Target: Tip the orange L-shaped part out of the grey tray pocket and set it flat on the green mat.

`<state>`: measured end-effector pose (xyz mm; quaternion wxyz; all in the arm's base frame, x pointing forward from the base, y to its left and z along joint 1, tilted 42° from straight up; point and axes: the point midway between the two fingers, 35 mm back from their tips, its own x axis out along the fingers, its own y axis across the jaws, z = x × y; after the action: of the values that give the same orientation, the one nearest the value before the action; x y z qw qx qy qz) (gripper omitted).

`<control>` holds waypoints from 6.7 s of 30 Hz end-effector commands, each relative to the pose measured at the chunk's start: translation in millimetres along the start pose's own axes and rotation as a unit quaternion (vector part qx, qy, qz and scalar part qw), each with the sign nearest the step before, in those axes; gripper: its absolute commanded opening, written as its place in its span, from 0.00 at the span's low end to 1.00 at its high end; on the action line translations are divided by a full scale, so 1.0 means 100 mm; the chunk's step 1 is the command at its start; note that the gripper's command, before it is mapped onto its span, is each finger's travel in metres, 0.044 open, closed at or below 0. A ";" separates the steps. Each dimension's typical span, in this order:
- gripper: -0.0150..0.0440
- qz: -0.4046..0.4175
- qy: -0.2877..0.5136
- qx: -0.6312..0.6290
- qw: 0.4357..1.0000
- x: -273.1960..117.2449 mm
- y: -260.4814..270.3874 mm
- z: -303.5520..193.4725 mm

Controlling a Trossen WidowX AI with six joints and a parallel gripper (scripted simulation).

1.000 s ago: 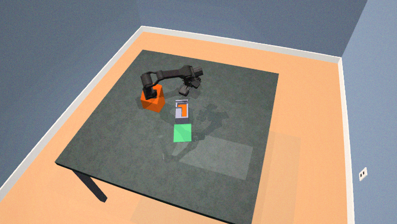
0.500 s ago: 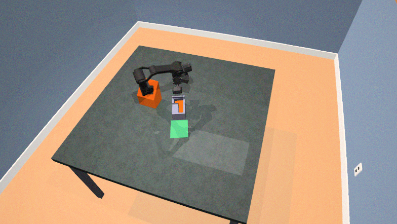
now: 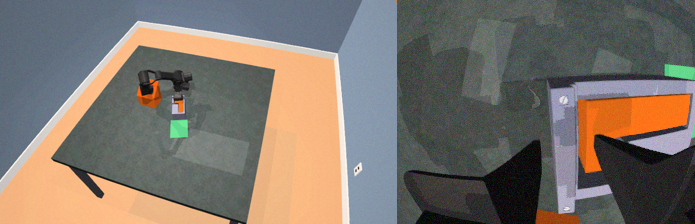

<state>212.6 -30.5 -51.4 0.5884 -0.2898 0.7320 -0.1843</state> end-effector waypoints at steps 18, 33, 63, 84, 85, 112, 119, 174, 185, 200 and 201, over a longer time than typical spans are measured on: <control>0.56 -0.003 0.002 -0.003 1.000 0.33 -0.01 -0.02; 0.56 0.002 0.001 -0.003 1.000 0.35 0.01 -0.01; 0.56 0.000 0.002 -0.003 1.000 -0.74 0.00 -0.01; 0.56 0.000 -0.002 -0.004 1.000 -0.70 0.01 0.02; 0.56 0.000 -0.002 -0.004 1.000 -0.70 0.01 0.02; 0.56 0.000 -0.002 -0.004 1.000 -0.70 0.01 0.02; 0.56 0.000 -0.002 -0.004 1.000 -0.70 0.01 0.02; 0.56 -0.002 0.002 -0.003 1.000 0.30 -0.01 -0.01; 0.56 -0.003 0.002 -0.003 1.000 0.37 -0.01 -0.02; 0.56 -0.001 0.001 -0.002 1.000 0.32 0.03 -0.01; 0.56 -0.001 0.001 -0.002 1.000 0.30 0.05 -0.01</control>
<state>206.0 -51.4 -77.1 0.5861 -0.2931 0.7325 -0.1844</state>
